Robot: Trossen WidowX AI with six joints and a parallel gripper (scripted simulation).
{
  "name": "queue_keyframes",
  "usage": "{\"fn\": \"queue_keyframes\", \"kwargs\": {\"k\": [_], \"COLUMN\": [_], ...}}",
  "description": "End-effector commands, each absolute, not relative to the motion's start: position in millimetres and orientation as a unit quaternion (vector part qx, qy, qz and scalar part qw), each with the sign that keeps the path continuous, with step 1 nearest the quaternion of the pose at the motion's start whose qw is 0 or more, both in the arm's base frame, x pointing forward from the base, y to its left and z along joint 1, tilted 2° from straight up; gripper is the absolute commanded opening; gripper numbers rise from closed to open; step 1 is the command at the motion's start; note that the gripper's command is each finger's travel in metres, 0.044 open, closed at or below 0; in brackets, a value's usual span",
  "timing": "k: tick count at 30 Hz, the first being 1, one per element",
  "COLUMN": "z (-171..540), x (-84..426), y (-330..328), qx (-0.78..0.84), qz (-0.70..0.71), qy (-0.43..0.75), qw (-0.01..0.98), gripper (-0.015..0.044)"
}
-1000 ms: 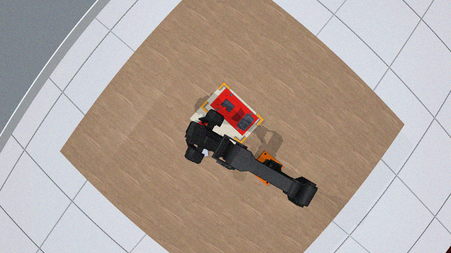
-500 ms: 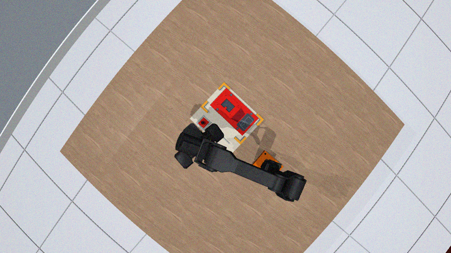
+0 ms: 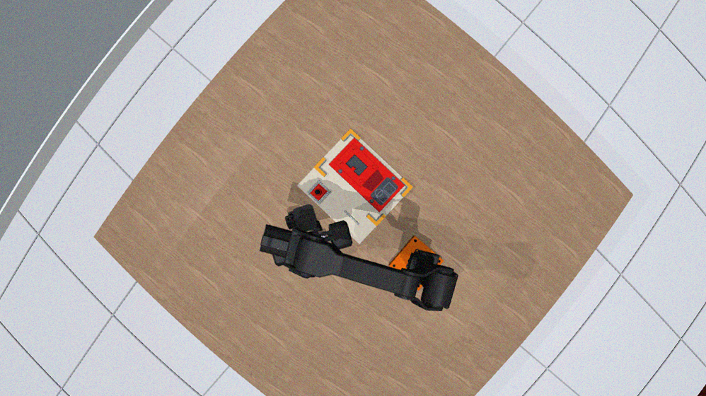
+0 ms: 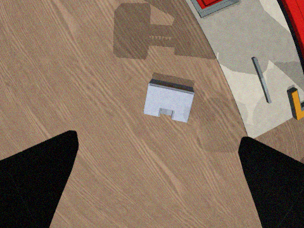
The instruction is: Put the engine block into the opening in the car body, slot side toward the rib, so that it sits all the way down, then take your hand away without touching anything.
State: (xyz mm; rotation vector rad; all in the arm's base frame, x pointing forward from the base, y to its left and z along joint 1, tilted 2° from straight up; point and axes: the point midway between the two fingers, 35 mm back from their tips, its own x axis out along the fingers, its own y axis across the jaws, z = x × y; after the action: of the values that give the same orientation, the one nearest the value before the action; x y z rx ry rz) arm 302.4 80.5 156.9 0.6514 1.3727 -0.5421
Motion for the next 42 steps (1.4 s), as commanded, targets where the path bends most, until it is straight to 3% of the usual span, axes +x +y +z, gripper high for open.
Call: {"fn": "queue_keyframes", "kwargs": {"k": [1, 9, 15, 42], "z": [150, 146, 80, 41], "x": [296, 293, 295, 298], "y": [87, 89, 88, 89], "qx": [0.305, 0.309, 0.309, 0.309], "qz": [-0.296, -0.314, -0.314, -0.314], "qy": [0.622, 0.624, 0.624, 0.624], "qw": [0.658, 0.646, 0.646, 0.646], "gripper": [0.044, 0.044, 0.044, 0.044]}}
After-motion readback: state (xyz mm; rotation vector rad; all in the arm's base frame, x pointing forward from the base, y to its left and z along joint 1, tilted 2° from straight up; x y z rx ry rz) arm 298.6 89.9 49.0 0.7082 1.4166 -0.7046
